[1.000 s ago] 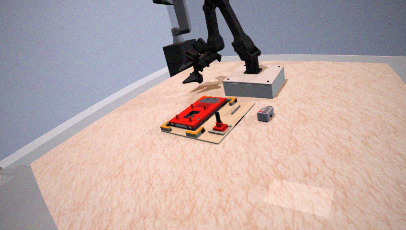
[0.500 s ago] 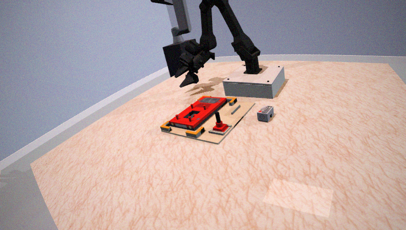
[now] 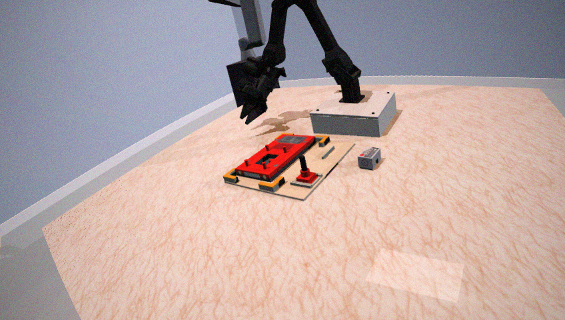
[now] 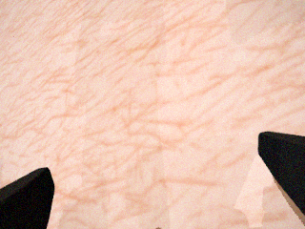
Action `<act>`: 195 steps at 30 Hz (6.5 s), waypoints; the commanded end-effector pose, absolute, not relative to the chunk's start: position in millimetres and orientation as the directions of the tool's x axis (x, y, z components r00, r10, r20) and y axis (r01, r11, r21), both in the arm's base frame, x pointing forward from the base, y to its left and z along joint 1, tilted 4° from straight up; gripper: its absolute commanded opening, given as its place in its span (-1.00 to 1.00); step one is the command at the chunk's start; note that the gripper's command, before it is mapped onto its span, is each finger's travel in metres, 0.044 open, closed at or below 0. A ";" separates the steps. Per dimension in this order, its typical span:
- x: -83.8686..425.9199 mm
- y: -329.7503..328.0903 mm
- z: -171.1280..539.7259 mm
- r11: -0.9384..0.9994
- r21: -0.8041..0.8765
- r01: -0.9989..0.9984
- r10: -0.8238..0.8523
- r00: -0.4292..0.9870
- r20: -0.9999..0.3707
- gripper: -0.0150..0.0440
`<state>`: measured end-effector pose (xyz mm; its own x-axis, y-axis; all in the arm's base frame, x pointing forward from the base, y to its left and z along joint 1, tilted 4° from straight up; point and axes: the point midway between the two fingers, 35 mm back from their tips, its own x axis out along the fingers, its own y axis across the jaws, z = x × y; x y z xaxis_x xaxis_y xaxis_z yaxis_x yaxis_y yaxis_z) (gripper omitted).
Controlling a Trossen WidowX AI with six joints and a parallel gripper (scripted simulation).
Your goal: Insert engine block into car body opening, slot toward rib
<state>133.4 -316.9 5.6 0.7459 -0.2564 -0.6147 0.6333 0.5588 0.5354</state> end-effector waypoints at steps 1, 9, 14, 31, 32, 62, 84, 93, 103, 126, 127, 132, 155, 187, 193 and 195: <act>137.2 -320.4 7.6 0.612 0.458 0.645 -0.239 0.703 -0.670 1.00; 142.6 -320.6 9.3 0.710 0.320 0.627 -0.183 0.603 -0.777 1.00; 144.8 -318.4 12.9 0.774 0.238 0.587 -0.145 0.531 -0.835 1.00; 144.7 -300.9 40.3 0.958 0.039 0.285 -0.030 0.234 -0.972 1.00; 144.3 -299.6 42.7 0.965 0.032 0.260 -0.025 0.214 -0.976 1.00; 253.5 -176.2 70.8 0.999 -0.036 -0.015 -0.036 0.034 -0.999 1.00; 276.2 96.0 78.8 0.997 0.043 0.057 0.038 0.077 -0.996 1.00; 253.0 141.8 77.6 0.997 0.052 0.061 0.048 0.075 -0.996 1.00; 254.5 144.6 41.8 0.997 0.052 0.061 0.048 0.074 -0.996 1.00; 256.3 146.6 10.2 0.997 0.052 0.061 0.048 0.074 -0.996 1.00; 256.3 146.6 9.9 0.997 0.052 0.061 0.048 0.074 -0.996 1.00; 256.3 146.6 9.9 0.997 0.052 0.061 0.048 0.074 -0.996 0.56; 259.4 148.5 31.8 0.997 0.053 0.061 0.048 0.075 -0.996 -0.49; 252.0 145.1 131.1 0.997 0.053 0.061 0.049 0.075 -0.996 -0.49; 252.2 143.0 134.9 0.997 0.053 0.061 0.048 0.075 -0.996 -0.49; 256.0 139.2 133.2 0.997 0.052 0.060 0.047 0.076 -0.996 -0.49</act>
